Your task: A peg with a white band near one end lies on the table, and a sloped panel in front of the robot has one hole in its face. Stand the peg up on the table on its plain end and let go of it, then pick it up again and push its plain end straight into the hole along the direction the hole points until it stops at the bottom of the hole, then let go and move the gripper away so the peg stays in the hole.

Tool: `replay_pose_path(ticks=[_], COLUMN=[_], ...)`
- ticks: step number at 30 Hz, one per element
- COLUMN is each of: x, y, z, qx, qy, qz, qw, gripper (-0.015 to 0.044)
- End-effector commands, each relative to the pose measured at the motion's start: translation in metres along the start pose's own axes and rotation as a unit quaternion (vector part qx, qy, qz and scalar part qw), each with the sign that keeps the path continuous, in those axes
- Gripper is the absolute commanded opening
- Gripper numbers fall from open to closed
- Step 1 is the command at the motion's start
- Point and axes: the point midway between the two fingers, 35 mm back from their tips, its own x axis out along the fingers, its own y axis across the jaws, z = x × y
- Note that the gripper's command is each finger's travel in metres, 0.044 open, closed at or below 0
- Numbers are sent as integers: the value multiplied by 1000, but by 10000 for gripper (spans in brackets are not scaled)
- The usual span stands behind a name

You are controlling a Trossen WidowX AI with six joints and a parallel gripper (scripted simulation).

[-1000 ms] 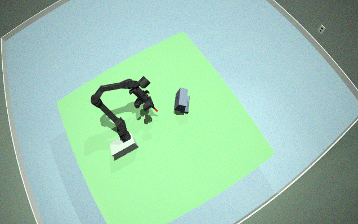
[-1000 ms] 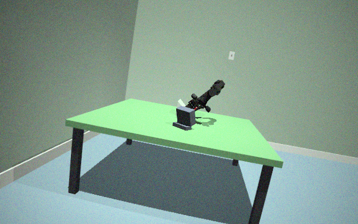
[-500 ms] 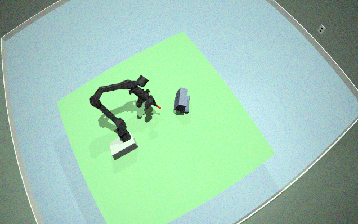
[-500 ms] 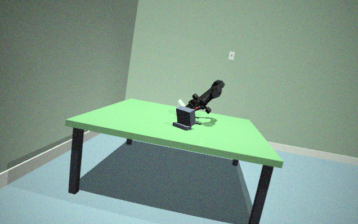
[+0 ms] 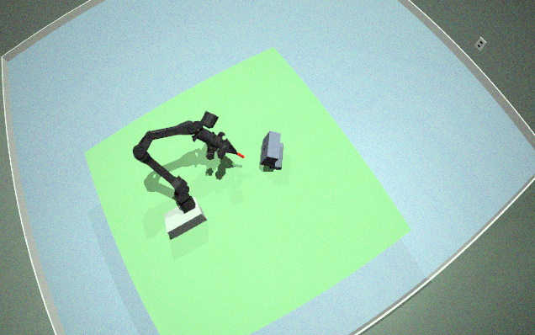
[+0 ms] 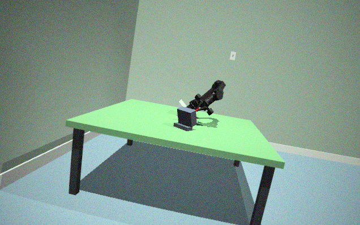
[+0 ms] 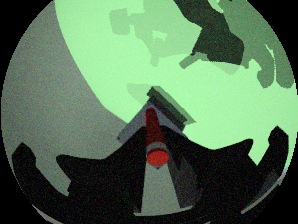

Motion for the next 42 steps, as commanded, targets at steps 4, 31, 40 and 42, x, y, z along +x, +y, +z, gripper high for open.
replay_pose_path(ticks=[4, 31, 40, 42], x=[-1, 7, 17, 20], y=[-4, -13, -14, -14], z=[-6, -33, -42, -44], qx=[-4, -4, -2, -2], qy=[38, 124, 139, 142], qz=[12, 29, 31, 31], qw=[999, 992, 990, 989], gripper=[0, 0, 0, 0])
